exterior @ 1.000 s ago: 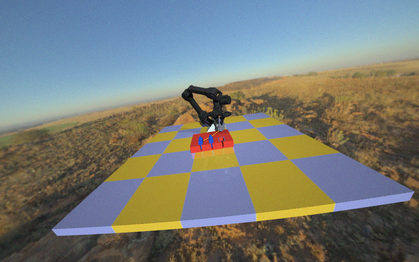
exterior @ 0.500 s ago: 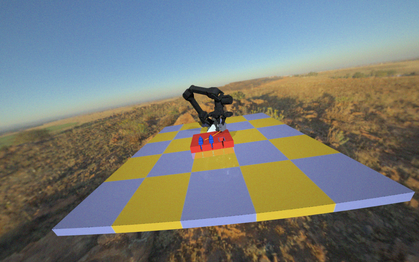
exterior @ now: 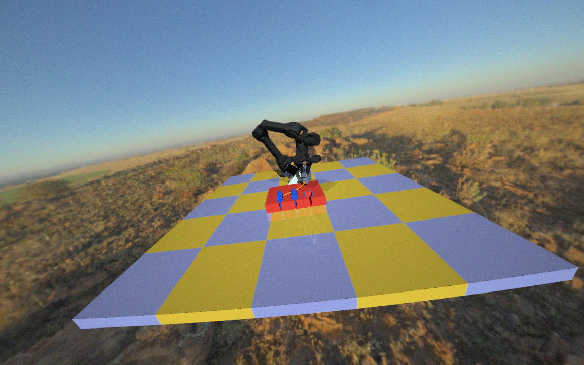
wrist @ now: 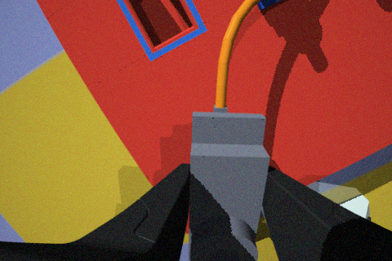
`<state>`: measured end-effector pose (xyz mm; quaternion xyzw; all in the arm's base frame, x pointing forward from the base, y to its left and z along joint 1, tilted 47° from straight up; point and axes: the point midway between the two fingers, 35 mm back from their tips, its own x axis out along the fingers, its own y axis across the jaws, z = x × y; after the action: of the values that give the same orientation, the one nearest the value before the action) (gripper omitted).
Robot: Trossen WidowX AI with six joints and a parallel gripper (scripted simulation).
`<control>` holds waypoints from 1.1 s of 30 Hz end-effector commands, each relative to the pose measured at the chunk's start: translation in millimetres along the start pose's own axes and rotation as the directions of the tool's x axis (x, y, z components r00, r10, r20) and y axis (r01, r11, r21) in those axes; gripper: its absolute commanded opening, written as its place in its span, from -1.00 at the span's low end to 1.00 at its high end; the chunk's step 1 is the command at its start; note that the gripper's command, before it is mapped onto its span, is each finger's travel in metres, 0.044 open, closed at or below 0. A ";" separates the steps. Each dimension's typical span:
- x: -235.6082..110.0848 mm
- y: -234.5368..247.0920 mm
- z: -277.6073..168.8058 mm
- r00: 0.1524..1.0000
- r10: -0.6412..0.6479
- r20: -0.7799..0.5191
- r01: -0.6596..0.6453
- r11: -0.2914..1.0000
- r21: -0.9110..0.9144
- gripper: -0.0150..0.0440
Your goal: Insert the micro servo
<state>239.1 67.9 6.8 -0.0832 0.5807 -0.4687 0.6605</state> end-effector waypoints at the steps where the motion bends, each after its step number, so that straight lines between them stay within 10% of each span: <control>1: -0.1 -0.7 0.6 1.000 -0.001 0.004 0.002 0.991 -0.136 -0.49; 10: -0.1 -0.7 0.5 1.000 -0.001 0.004 0.003 0.914 -0.406 -0.49; 33: -0.8 27.0 50.8 1.000 0.000 0.006 0.002 0.913 -0.409 -0.49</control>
<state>280.8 61.4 4.2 -0.2205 0.6668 -0.3392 0.6258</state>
